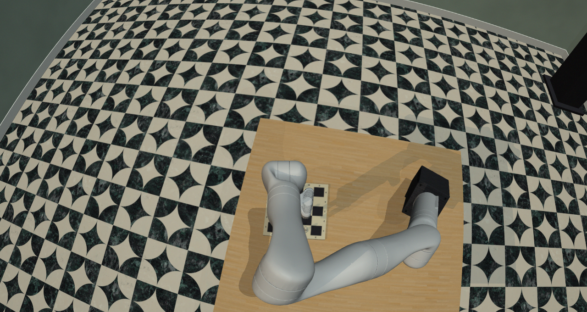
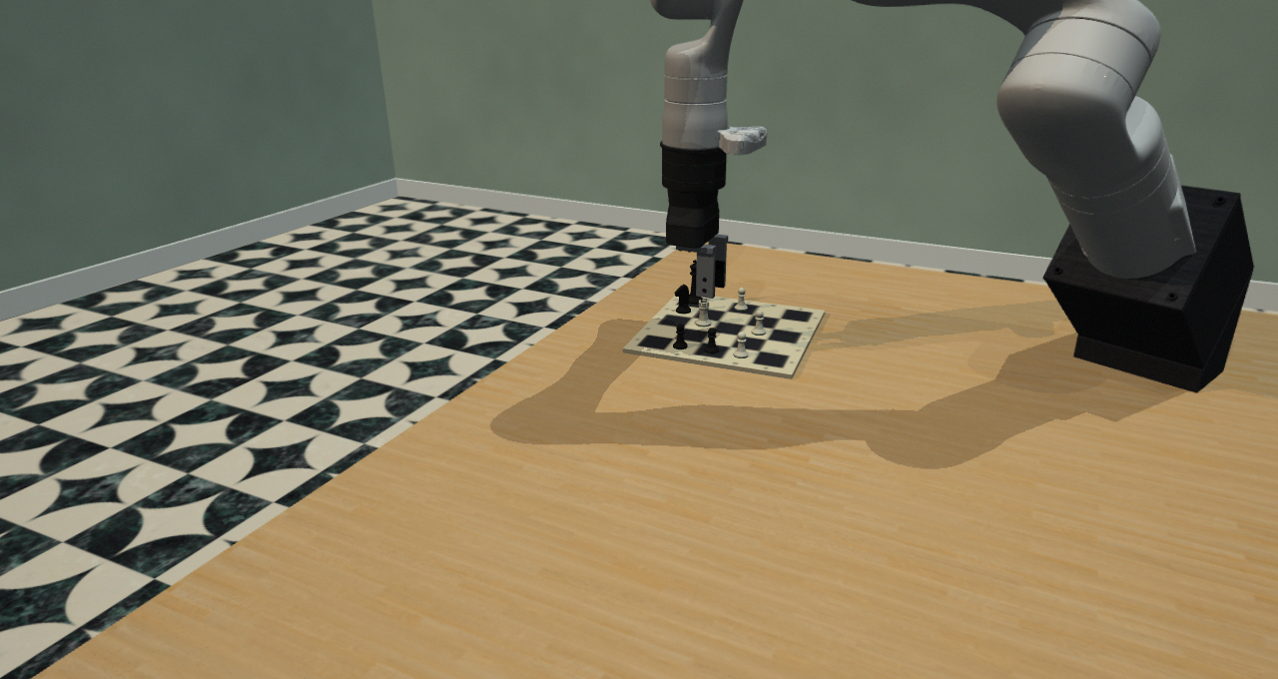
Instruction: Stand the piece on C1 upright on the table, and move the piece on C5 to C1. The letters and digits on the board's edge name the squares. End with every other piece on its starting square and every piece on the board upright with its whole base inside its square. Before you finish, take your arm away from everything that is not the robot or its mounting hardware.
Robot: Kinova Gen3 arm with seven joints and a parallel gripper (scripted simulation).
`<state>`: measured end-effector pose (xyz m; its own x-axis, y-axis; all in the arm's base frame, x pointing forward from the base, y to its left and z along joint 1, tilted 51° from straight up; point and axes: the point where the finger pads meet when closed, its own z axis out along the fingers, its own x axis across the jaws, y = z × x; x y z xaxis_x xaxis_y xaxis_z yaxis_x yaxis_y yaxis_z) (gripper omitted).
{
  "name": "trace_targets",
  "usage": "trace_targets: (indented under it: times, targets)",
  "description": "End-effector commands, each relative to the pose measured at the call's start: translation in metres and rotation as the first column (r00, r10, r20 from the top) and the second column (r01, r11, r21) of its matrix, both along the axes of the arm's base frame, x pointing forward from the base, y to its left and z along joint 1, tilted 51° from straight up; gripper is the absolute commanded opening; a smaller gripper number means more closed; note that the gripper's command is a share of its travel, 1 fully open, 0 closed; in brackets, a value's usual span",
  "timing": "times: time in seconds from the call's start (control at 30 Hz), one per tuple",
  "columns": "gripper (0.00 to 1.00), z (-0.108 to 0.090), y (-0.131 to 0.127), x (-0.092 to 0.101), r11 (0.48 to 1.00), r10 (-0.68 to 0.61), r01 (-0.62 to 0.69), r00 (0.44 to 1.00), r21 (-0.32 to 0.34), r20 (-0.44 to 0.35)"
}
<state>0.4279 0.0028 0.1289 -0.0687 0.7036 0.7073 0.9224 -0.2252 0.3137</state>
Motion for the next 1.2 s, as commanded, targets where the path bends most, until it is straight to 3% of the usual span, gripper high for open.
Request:
trace_targets:
  times: [0.0,1.17]
  targets:
    - [0.68,-0.003,0.003,0.000,1.000,0.002,-0.002,1.000,0.001,-0.003]
    - [0.68,-0.027,0.028,0.013,1.000,0.002,-0.002,1.000,0.001,-0.003]
